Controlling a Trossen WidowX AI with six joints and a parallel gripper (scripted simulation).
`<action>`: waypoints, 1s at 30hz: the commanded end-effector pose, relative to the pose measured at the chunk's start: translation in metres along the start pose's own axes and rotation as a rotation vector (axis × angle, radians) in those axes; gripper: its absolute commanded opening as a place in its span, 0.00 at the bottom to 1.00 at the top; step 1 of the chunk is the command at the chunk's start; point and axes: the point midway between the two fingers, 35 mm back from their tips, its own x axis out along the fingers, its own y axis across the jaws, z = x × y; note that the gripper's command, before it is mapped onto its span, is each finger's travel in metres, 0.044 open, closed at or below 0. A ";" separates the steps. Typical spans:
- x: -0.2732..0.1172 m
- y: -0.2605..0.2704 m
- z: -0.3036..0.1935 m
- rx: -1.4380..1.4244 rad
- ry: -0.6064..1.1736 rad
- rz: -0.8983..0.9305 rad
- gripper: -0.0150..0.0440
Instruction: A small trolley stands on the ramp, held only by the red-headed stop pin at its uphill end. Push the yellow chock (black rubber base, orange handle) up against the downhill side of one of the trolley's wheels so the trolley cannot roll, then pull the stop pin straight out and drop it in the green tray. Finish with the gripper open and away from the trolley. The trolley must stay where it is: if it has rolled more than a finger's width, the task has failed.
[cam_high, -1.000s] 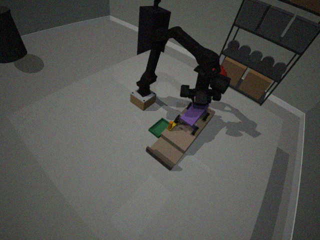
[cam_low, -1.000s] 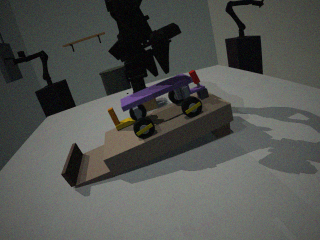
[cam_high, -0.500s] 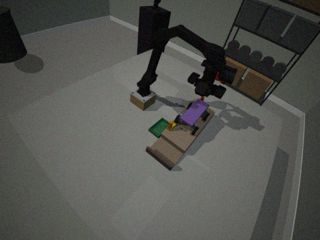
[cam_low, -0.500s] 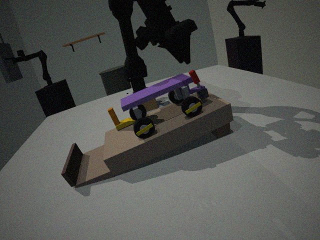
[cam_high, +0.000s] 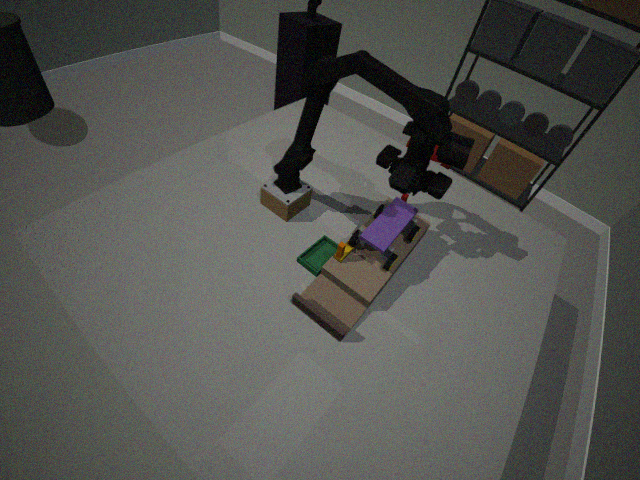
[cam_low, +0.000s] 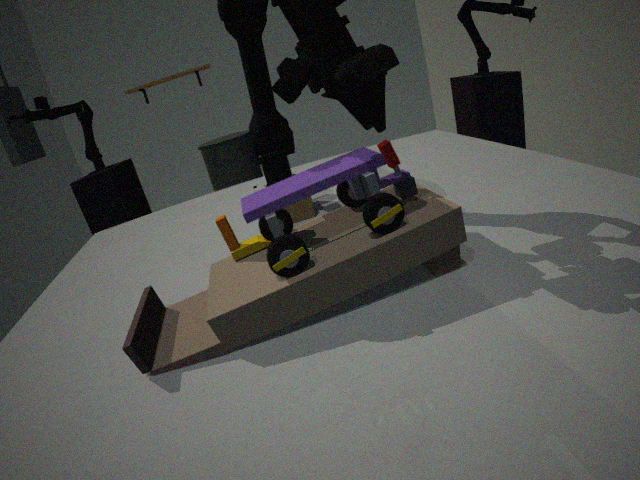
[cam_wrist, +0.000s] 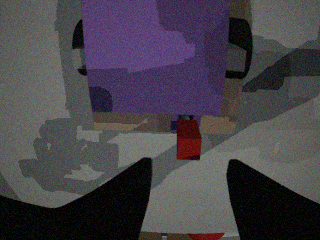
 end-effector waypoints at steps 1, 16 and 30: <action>0.006 0.000 0.000 0.005 0.004 -0.001 0.58; 0.024 0.000 -0.001 0.005 0.004 -0.001 0.58; 0.046 0.000 -0.001 0.005 0.005 -0.001 0.58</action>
